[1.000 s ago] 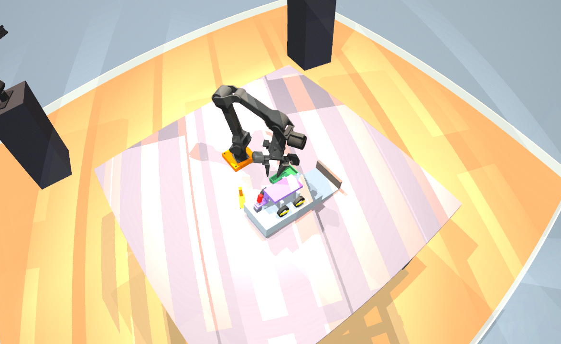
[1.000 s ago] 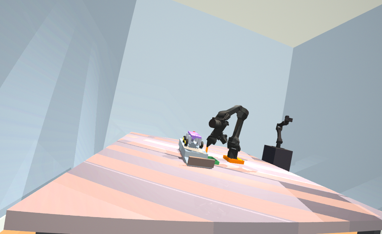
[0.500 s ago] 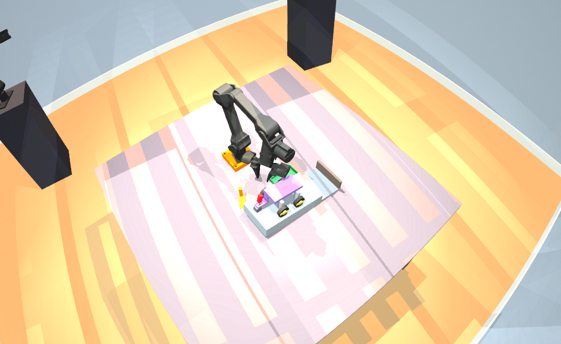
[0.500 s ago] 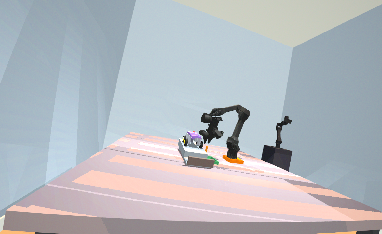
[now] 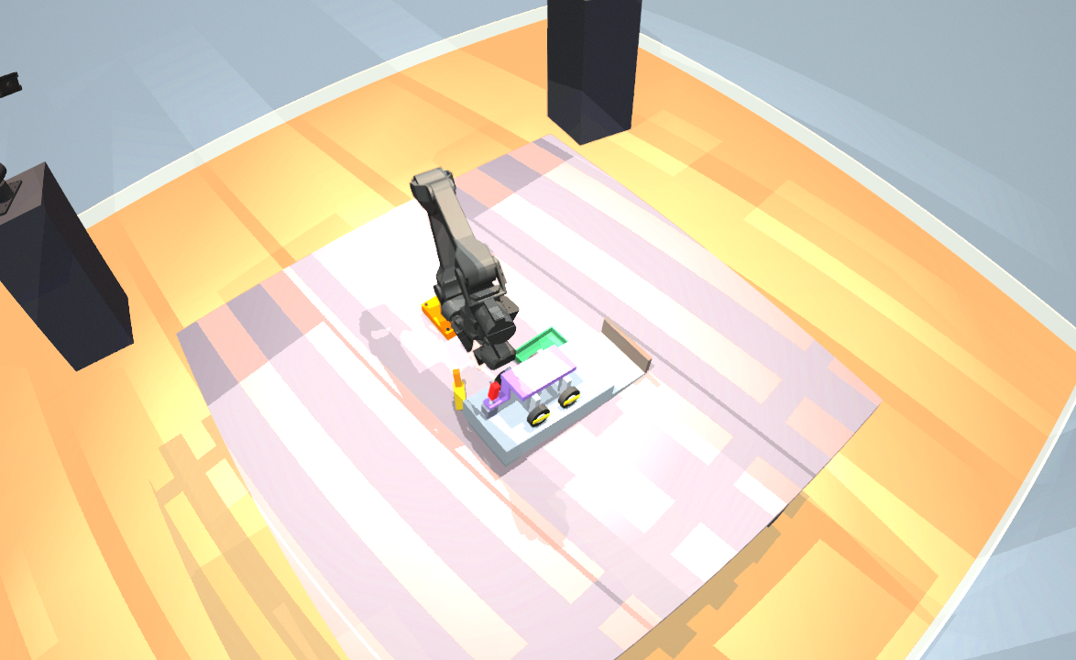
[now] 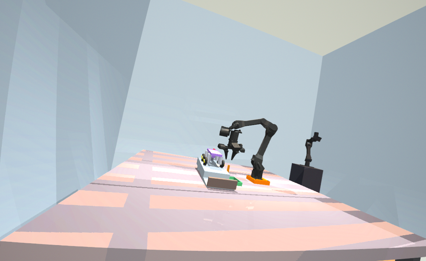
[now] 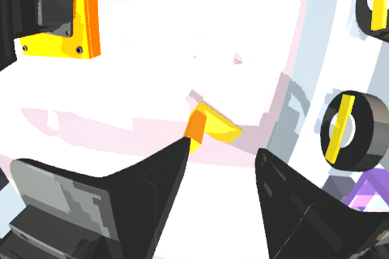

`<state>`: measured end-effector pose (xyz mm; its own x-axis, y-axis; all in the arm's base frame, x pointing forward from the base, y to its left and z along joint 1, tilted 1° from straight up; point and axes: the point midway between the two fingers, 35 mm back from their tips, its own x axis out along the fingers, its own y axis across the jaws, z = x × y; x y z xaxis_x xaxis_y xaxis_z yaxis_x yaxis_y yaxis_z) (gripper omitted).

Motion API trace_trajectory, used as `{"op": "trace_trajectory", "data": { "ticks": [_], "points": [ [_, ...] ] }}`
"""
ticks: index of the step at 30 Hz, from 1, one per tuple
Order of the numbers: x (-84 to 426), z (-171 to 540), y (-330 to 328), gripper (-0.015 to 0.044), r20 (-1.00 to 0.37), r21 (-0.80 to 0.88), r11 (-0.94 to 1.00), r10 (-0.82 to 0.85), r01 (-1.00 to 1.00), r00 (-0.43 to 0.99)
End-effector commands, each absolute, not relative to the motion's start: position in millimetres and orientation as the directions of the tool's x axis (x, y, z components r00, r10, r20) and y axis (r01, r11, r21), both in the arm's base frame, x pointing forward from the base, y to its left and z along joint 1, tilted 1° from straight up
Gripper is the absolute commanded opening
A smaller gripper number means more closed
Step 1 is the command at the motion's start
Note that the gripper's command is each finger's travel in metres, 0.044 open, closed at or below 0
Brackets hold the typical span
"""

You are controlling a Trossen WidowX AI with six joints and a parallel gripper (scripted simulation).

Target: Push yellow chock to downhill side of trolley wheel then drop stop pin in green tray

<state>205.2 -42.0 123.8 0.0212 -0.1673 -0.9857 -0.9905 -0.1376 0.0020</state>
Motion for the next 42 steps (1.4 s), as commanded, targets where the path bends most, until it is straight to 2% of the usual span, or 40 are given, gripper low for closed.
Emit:
{"op": "trace_trajectory", "data": {
  "ticks": [1,12,42],
  "points": [
    [202.0,129.9,-54.5,0.019,-0.992,-0.018,-0.001,-0.127,-1.0,0.017],
    [186.4,141.3,-87.5,0.019,-0.999,-0.029,0.358,-0.026,-0.933,0.021],
    [187.4,88.3,-89.5,0.019,-0.999,-0.029,0.363,-0.025,-0.931,0.022]
  ]
}}
